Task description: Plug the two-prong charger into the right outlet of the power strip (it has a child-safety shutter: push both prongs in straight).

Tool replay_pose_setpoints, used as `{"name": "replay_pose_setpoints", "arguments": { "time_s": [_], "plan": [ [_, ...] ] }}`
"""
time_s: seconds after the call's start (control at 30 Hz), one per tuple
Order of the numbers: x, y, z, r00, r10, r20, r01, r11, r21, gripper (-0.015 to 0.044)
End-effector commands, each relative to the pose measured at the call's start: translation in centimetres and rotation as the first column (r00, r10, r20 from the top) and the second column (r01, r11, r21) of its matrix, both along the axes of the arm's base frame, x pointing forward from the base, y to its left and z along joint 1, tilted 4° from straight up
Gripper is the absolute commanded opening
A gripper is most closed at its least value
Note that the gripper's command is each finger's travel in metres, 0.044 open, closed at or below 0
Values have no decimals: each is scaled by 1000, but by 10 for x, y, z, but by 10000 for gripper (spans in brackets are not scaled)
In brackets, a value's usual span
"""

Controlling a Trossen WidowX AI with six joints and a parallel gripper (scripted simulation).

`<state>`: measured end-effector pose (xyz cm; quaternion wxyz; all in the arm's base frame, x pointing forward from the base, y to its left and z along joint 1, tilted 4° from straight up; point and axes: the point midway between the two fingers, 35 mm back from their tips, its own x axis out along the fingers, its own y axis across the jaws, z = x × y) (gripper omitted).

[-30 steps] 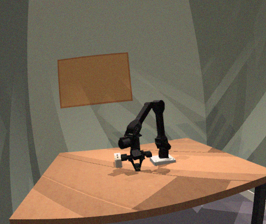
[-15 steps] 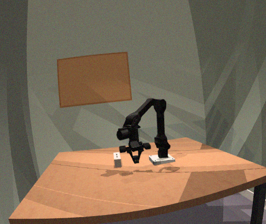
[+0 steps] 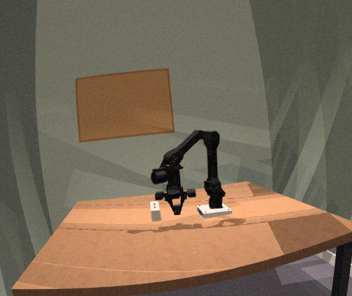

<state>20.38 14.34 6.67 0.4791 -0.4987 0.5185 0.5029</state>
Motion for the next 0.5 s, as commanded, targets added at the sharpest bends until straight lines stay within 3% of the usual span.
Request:
{"name": "replay_pose_setpoints", "arguments": {
  "time_s": [0.0, 0.47],
  "plan": [
    [4, -8, -2, 999, -51, 2, 51, 999, -5, 0],
    [16, -31, -8, 978, -207, 2, 207, 978, -13, 0]
  ]
}}
